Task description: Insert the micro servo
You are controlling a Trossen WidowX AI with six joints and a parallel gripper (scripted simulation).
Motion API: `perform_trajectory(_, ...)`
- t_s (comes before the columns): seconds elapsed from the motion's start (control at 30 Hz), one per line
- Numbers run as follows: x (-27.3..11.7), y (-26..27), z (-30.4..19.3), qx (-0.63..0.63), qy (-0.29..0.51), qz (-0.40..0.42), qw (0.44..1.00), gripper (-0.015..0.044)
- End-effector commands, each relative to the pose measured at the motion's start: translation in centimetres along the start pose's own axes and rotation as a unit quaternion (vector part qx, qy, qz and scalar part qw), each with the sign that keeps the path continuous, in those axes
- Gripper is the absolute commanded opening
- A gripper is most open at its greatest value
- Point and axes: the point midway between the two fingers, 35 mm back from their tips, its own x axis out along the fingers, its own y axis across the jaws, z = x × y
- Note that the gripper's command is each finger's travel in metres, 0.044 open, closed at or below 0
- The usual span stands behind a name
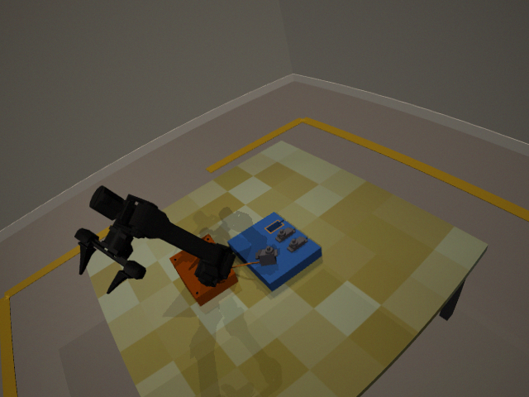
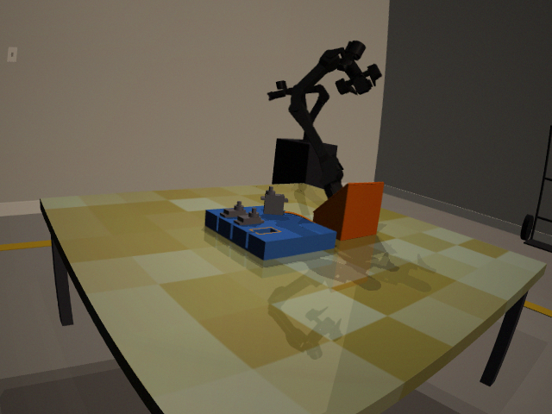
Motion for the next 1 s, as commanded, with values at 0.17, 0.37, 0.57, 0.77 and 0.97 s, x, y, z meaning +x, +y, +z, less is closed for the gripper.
perform_trajectory(0.17,-1.1,1.6,1.4,-0.04,-0.022,0.038,0.998,0.044)
perform_trajectory(0.37,-3.3,4.1,4.1,-0.107,-0.072,0.096,0.987,0.044)
perform_trajectory(0.57,-6.2,6.0,6.8,-0.154,-0.128,0.148,0.968,0.044)
perform_trajectory(0.77,-8.7,7.3,9.3,-0.204,-0.187,0.175,0.945,0.044)
perform_trajectory(0.97,-11.7,8.3,12.2,-0.252,-0.257,0.191,0.913,0.044)
